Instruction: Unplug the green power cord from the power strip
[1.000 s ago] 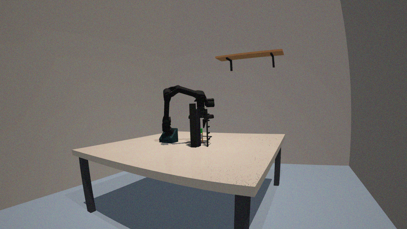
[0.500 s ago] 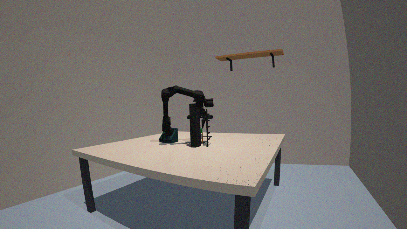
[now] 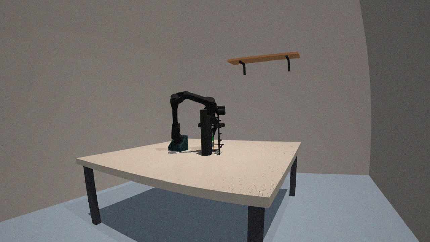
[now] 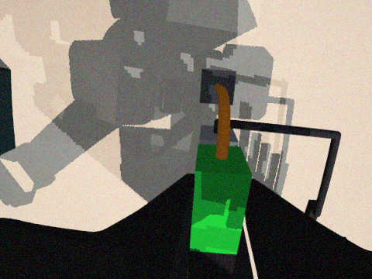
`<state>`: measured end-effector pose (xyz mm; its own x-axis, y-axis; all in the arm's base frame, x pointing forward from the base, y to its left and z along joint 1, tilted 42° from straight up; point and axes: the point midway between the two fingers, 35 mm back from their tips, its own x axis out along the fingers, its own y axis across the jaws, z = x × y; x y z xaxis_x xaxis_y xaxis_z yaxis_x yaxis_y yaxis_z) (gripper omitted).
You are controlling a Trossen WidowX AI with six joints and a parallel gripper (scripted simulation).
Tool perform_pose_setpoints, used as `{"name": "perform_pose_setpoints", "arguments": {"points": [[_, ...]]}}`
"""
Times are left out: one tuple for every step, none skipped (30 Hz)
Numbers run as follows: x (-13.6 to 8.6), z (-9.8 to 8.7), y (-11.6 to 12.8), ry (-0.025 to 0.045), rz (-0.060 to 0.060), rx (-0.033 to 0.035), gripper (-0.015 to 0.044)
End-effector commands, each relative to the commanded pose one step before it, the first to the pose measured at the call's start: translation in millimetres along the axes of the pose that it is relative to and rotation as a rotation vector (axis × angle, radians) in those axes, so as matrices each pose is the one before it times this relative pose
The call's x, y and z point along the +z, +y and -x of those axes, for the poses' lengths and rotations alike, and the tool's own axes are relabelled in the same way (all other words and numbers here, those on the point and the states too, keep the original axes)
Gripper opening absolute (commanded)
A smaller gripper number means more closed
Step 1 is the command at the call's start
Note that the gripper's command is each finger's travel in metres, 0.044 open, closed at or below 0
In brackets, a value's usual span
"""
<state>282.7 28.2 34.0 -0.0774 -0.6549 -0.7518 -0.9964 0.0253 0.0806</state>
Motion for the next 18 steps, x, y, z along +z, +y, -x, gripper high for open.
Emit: {"name": "perform_pose_setpoints", "arguments": {"points": [[0.08, 0.37, 0.12, 0.00000, 0.0013, 0.00029, 0.0048], [0.00, 0.00, 0.00, 0.00000, 0.0000, 0.00000, 0.0042], [0.00, 0.00, 0.00, 0.00000, 0.0000, 0.00000, 0.0035], [0.00, 0.00, 0.00, 0.00000, 0.0000, 0.00000, 0.0028], [0.00, 0.00, 0.00, 0.00000, 0.0000, 0.00000, 0.0022], [0.00, 0.00, 0.00, 0.00000, 0.0000, 0.00000, 0.0015], [0.00, 0.00, 0.00, 0.00000, 0.0000, 0.00000, 0.0008], [0.00, 0.00, 0.00, 0.00000, 0.0000, 0.00000, 0.0002], [0.27, 0.01, -0.03, -0.00003, 0.0000, -0.00002, 0.0000], [0.53, 0.03, -0.07, -0.00006, 0.0000, -0.00004, 0.0000], [0.80, 0.04, -0.10, -0.00009, 0.0001, -0.00007, 0.0000], [1.05, 0.05, -0.12, -0.00012, 0.0001, -0.00008, 0.0000], [1.30, 0.06, -0.15, -0.00014, 0.0001, -0.00010, 0.0000], [1.51, 0.07, -0.17, -0.00016, 0.0001, -0.00012, 0.0000], [1.61, 0.07, -0.17, -0.00016, 0.0001, -0.00012, 0.0000], [1.63, 0.07, -0.16, -0.00015, 0.0001, -0.00012, 0.0000], [1.63, 0.07, -0.15, -0.00015, 0.0001, -0.00012, 0.0000], [1.63, 0.07, -0.14, -0.00014, 0.0001, -0.00011, 0.0000]]}}
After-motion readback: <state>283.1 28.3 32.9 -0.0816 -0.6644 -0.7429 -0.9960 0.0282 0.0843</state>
